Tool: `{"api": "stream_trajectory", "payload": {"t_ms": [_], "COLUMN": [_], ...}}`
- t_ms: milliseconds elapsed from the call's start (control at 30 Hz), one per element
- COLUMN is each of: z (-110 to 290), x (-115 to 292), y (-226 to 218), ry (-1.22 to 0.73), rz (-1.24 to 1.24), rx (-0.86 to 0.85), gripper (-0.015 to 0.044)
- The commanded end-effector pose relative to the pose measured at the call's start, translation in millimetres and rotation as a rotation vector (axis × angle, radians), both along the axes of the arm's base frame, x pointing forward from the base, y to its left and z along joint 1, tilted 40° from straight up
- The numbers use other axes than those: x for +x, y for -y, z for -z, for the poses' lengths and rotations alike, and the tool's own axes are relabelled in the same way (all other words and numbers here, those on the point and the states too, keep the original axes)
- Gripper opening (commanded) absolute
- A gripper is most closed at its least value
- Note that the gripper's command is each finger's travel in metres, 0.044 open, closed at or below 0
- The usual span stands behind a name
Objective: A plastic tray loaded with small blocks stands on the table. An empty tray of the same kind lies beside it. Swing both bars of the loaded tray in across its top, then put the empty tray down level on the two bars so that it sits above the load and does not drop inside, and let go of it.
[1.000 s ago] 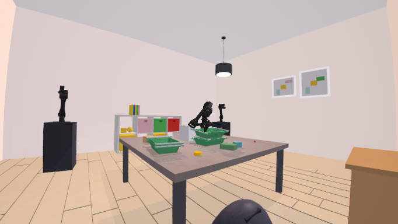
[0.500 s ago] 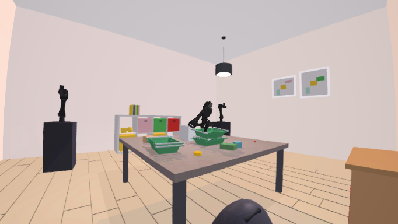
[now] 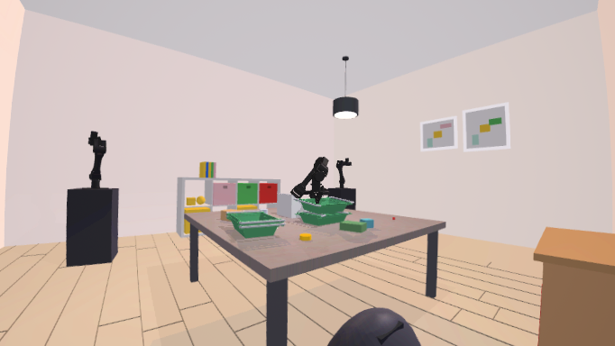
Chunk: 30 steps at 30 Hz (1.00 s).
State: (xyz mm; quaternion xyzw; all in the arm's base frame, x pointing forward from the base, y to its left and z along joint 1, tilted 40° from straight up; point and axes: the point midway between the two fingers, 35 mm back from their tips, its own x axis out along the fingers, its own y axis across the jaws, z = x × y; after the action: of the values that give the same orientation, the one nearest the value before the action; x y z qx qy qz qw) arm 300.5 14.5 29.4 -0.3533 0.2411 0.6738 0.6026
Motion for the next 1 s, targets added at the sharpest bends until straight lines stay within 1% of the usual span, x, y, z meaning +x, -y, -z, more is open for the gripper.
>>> {"api": "stream_trajectory", "payload": {"t_ms": [0,733,767,967], "z": [3.5,3.5,0.3,7.3], "x": [-5.6,-5.6,-0.2,-5.5], "y": [-4.0,-4.0,-0.3,-6.2], "ry": [-0.027,-0.027,-0.001,-0.018], "rz": [-0.009,-0.009,0.0,-0.006], "rx": [-0.003,-0.003,0.0,-0.002], "gripper": [0.0,0.0,0.0,0.0]}}
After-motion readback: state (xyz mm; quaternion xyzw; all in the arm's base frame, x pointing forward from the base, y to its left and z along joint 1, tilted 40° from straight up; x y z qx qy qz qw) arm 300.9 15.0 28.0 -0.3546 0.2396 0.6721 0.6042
